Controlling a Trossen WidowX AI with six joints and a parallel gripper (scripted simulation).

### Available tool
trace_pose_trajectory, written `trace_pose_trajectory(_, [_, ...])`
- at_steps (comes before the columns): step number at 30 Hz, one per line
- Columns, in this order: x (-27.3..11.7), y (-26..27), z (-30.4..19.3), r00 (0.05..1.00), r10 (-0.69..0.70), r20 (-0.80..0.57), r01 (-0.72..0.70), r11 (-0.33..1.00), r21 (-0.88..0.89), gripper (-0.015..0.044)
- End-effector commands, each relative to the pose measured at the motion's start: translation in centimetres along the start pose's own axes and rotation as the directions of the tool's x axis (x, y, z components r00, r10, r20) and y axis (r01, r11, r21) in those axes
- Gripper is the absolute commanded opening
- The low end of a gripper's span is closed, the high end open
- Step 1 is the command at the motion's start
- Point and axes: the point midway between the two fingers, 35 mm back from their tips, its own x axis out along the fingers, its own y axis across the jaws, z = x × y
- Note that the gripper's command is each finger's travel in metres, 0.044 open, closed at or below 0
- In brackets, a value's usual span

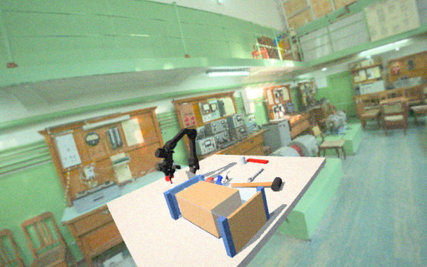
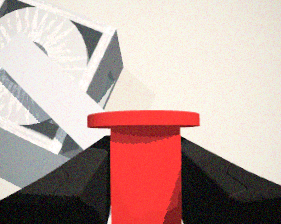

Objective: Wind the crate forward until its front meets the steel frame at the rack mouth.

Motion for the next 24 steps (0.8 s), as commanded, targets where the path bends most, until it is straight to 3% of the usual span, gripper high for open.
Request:
trace_pose_trajectory(1, [0.5, -0.7, 0.6, 1.0, -0.018, 0.002, 0.019, 1.0, -0.007, 0.0])
trace_pose_trajectory(24, [1.4, -1.9, 2.6, 1.0, -0.019, 0.003, 0.019, 1.0, -0.007, 0.0])
